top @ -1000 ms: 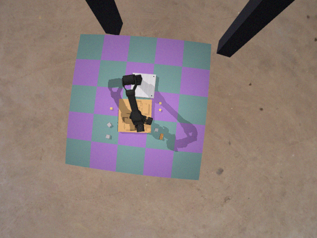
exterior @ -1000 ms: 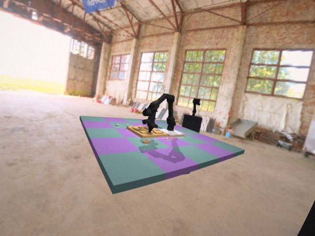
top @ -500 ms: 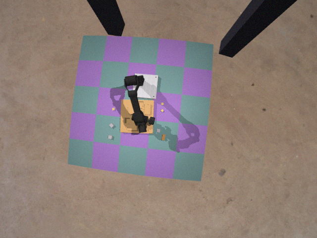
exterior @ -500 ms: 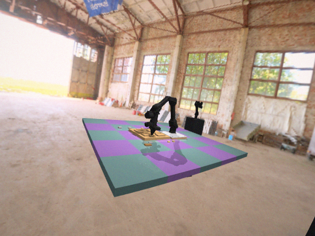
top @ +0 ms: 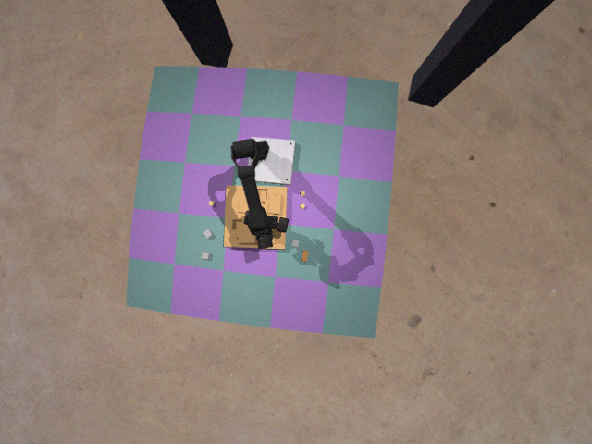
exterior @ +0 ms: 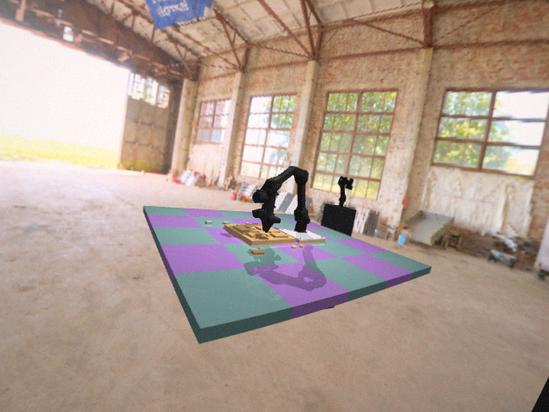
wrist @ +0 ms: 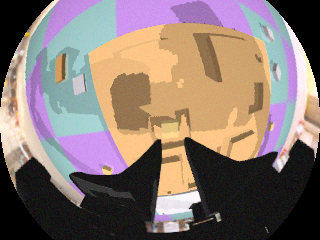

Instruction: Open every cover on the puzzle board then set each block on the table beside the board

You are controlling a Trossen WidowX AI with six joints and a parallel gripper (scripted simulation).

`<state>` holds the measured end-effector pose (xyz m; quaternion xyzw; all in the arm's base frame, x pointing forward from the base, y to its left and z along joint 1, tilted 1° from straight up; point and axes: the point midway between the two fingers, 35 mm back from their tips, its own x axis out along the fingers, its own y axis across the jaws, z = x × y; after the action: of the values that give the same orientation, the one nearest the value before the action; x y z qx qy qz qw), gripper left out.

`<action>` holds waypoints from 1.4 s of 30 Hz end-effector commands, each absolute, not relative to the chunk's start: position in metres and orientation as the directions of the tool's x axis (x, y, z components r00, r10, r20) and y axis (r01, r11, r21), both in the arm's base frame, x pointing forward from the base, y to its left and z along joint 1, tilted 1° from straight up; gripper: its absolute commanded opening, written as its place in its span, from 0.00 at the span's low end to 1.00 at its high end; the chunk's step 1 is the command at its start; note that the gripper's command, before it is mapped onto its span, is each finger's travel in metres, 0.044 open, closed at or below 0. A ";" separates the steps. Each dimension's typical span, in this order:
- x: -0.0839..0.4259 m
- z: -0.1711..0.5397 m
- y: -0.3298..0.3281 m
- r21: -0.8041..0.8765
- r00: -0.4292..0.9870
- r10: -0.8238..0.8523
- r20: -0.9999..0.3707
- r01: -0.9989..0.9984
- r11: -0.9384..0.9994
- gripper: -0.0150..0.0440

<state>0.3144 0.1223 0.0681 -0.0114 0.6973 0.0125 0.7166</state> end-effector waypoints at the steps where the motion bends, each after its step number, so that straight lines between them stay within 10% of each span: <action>1: 0.316 0.091 0.123 0.006 0.044 0.007 -0.999 -0.038 0.999 0.50; 42: 0.316 0.073 0.123 0.006 0.046 0.007 -0.999 -0.040 0.999 0.50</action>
<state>0.3160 0.1231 0.0742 -0.0100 0.6906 0.0159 0.7230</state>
